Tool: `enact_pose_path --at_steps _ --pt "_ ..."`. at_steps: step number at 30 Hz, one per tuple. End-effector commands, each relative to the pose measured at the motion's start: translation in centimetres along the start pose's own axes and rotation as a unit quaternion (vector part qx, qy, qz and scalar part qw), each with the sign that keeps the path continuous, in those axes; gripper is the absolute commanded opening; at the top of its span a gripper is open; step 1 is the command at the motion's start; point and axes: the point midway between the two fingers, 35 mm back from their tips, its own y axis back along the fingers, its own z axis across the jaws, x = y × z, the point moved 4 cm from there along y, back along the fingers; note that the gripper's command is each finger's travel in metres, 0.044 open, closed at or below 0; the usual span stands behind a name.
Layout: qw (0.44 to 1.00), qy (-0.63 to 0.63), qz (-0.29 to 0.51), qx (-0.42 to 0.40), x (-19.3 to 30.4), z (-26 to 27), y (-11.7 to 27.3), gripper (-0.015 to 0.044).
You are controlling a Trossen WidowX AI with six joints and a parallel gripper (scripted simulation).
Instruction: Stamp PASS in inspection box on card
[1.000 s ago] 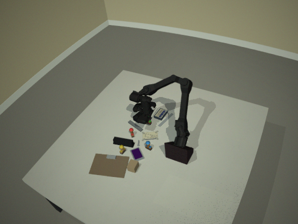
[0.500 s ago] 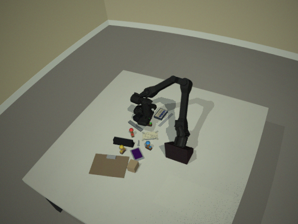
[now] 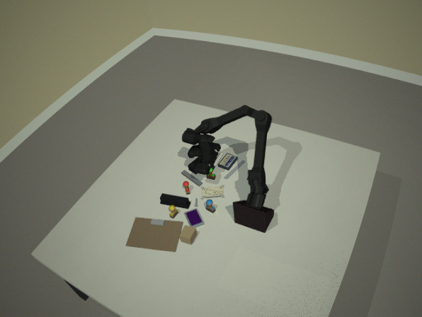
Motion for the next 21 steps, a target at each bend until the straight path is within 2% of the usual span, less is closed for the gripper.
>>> enact_pose_path --at_steps 1,4,21 --pt "1.000 -0.001 -0.007 -0.001 -0.2 0.0 6.6 0.0265" --pt "1.000 0.000 -0.006 0.002 0.3 -0.1 9.1 0.0265" --pt "1.000 0.000 -0.006 0.002 0.3 -0.1 9.1 0.0265"
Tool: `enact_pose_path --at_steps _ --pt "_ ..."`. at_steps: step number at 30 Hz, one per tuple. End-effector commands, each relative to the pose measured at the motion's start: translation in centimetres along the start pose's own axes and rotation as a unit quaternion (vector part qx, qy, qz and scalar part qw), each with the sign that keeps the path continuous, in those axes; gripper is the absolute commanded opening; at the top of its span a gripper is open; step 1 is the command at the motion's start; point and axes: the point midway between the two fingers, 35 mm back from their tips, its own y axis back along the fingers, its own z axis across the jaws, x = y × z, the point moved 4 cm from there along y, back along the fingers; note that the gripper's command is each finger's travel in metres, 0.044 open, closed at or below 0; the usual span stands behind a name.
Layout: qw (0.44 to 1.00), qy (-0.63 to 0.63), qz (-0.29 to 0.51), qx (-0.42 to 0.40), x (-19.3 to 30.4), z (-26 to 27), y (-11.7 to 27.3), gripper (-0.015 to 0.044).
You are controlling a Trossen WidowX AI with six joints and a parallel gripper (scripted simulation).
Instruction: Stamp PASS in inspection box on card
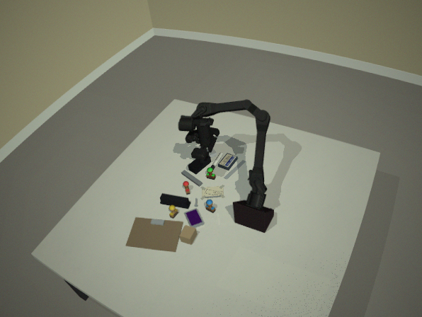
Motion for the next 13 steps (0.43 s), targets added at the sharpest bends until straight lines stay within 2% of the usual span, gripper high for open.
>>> enact_pose_path --at_steps 1,13 --pt "1.000 -0.003 0.001 -0.002 0.01 0.02 0.05 0.0265" --pt "1.000 0.000 0.000 0.000 -0.01 -0.02 0.04 0.0265"
